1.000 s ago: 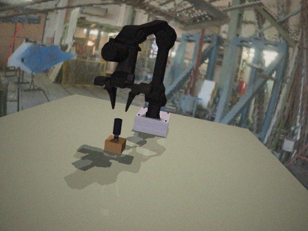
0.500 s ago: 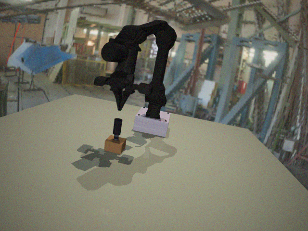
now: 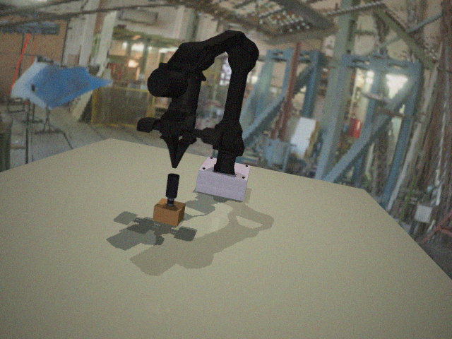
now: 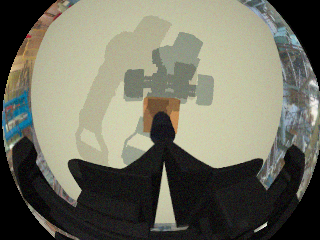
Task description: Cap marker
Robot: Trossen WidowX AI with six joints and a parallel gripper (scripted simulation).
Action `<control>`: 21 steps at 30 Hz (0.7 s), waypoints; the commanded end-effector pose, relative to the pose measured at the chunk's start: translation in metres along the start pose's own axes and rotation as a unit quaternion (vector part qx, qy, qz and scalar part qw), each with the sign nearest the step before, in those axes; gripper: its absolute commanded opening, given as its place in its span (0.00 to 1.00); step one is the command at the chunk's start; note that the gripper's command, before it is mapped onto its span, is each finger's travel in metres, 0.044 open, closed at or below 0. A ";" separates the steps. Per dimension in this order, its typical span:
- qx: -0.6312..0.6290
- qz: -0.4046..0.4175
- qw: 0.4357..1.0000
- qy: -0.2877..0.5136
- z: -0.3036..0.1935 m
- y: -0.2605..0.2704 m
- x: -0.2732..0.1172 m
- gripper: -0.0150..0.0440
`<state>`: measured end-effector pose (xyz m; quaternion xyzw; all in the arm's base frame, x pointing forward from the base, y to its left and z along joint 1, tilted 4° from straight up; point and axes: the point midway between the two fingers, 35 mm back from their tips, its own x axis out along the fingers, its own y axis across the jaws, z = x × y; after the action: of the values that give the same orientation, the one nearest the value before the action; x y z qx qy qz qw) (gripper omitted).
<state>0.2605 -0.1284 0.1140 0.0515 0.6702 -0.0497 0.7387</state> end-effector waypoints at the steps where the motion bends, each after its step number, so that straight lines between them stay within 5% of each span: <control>1: 0.003 0.002 1.000 0.000 0.000 0.001 0.007 0.25; 21: 0.000 -0.001 1.000 -0.004 0.002 0.000 0.022 0.25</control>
<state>0.2636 -0.1287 0.0910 0.0510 0.6689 -0.0501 0.7399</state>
